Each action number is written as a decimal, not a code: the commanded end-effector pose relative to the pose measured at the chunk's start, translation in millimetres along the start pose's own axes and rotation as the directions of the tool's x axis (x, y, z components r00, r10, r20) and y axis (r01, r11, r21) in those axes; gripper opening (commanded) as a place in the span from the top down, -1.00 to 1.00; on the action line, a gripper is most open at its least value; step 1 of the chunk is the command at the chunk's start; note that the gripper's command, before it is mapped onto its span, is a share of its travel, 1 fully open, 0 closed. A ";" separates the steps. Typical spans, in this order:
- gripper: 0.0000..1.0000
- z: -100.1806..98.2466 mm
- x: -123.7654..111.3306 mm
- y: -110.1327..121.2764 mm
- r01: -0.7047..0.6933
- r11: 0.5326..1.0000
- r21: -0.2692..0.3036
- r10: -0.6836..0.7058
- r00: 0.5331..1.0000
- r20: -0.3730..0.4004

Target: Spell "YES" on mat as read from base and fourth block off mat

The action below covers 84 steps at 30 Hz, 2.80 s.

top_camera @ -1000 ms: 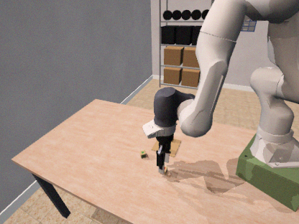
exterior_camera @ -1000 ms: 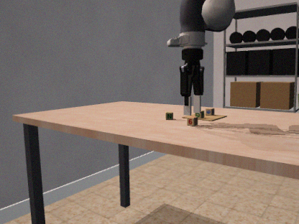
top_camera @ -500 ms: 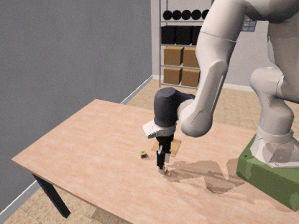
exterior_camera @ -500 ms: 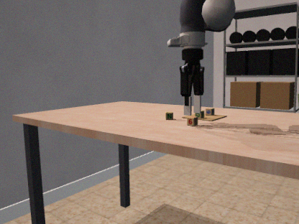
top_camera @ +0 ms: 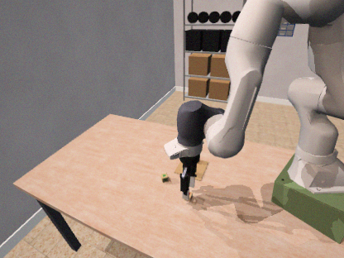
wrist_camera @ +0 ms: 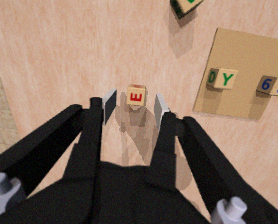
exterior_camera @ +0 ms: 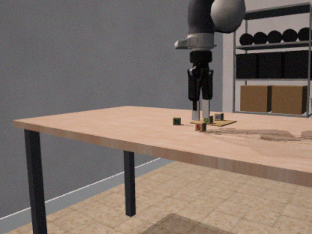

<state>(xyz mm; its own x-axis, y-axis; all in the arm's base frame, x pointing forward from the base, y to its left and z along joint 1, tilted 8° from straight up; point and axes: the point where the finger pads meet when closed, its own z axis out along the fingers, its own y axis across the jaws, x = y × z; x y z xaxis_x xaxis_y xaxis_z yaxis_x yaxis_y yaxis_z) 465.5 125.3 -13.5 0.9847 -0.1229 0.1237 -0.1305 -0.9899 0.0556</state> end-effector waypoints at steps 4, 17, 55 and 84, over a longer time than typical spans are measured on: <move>0.20 -0.2 0.1 -0.1 0.004 1.000 0.001 -0.004 1.000 -0.001; 0.20 2.0 0.1 -0.1 0.004 1.000 0.001 -0.004 1.000 -0.001; 0.20 37.1 0.1 -0.1 0.004 1.000 0.001 -0.004 1.000 -0.001; 0.44 37.1 0.1 -0.1 0.004 1.000 0.001 -0.004 1.000 -0.001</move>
<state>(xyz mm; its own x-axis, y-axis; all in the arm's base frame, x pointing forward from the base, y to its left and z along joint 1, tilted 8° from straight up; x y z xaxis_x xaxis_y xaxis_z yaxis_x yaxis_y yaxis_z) 469.1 122.2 -50.2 0.9845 -0.1244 0.1233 -0.1320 -0.9897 0.0556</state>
